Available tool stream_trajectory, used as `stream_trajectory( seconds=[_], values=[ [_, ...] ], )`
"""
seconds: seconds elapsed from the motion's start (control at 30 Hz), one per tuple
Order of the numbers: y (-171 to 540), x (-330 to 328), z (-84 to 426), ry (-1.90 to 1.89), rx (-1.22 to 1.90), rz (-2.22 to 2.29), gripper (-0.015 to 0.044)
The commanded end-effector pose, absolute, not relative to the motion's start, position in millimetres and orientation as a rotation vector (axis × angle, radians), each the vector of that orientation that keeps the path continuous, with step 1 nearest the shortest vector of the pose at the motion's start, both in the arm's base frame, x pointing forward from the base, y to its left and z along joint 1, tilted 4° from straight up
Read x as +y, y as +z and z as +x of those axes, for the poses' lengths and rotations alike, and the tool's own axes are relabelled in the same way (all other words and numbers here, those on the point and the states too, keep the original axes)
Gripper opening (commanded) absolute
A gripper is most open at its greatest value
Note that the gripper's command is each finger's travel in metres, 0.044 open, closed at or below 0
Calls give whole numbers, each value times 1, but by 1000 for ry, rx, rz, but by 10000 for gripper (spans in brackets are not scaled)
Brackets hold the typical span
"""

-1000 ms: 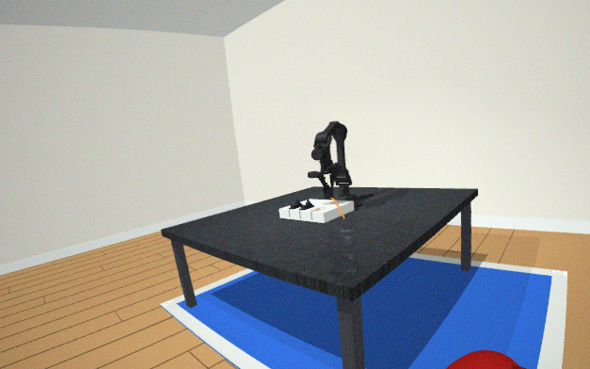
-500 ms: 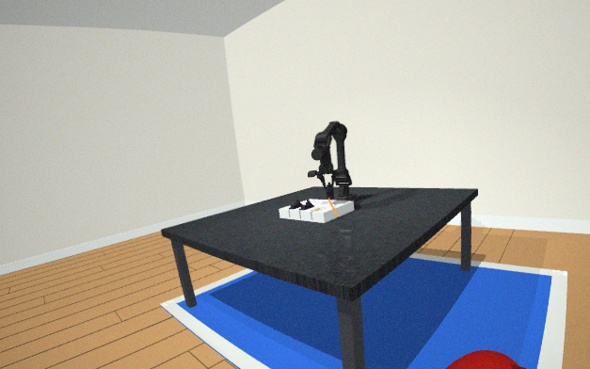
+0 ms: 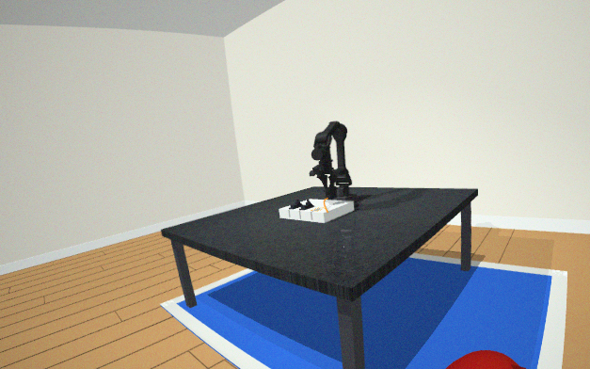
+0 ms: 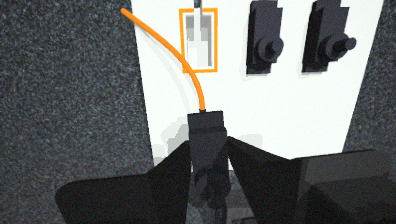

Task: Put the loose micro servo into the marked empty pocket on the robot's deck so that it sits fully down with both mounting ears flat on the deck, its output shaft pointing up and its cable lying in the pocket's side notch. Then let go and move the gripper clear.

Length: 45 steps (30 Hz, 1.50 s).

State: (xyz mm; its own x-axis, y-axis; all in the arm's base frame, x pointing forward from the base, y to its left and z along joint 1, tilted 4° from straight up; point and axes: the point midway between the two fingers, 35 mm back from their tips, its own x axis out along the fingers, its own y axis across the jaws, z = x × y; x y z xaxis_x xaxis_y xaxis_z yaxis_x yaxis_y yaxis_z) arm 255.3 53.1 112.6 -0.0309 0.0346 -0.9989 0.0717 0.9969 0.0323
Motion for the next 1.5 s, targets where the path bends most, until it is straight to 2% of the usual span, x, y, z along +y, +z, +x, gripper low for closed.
stream_trajectory(
  seconds=[0.0, 0.23, 1.13, 1.47],
  values=[
    [113, 54, 256, -78, 1600, 134, 0],
    [113, 53, 262, -79, 1600, 134, 0],
    [111, 39, 362, -79, 1593, 133, 0],
    [103, 39, 364, -79, 1592, 133, 0]
  ],
)
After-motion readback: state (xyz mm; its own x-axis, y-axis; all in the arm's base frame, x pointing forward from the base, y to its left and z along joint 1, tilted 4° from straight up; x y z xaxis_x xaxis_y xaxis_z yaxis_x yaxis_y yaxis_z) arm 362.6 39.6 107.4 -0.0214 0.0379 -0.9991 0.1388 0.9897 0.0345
